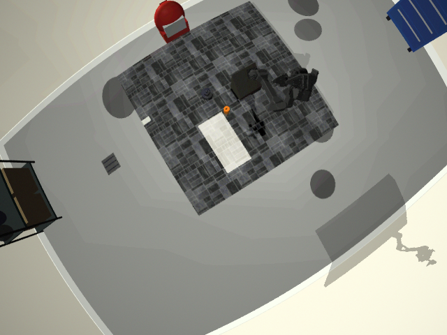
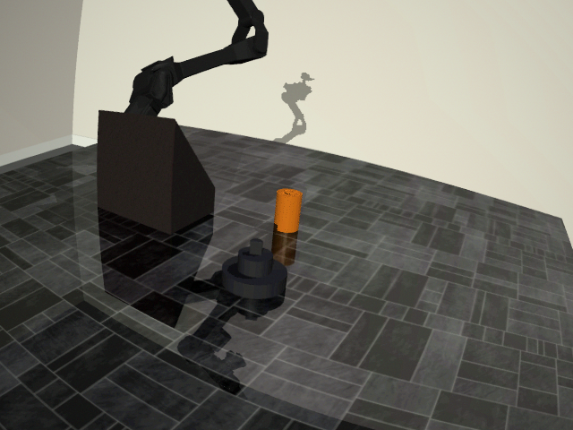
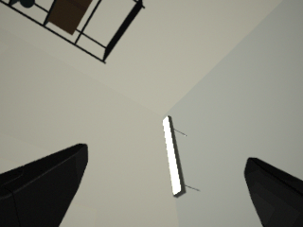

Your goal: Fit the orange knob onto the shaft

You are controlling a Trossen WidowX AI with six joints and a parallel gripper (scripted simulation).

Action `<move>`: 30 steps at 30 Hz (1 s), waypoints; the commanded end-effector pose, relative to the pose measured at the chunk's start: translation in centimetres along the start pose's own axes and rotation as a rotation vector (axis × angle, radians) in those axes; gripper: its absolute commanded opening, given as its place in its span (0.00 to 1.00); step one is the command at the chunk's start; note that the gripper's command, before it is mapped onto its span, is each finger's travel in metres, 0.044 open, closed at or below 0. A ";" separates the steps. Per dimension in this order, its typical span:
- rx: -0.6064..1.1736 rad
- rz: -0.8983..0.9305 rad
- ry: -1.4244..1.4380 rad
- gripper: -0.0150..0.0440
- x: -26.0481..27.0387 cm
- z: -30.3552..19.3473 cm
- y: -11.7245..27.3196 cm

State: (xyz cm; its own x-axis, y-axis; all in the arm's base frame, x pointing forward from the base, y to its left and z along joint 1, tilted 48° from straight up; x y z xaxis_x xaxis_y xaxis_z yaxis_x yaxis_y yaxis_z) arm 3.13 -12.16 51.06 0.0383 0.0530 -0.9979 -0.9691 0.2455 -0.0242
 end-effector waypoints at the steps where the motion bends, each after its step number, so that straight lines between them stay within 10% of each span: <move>1: 0.000 0.000 0.000 0.98 0.0 0.0 0.0; 30: -0.405 0.093 -1.034 1.00 8.5 -6.2 -16.7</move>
State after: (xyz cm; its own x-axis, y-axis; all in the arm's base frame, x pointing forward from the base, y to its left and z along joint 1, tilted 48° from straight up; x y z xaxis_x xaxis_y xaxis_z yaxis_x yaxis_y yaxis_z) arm 16.82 -21.92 43.49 -0.0100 0.8573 -0.5147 -0.9779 -0.1160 -0.1742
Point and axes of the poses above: the point midway between the two fingers, 35 mm back from their tips, its own y axis back along the fingers, its own x axis across the jaws, z = x × y, the point moved 9 cm from there along y, back along the fingers, and after that the axes turned 12 degrees about y, right-handed, at the moved point
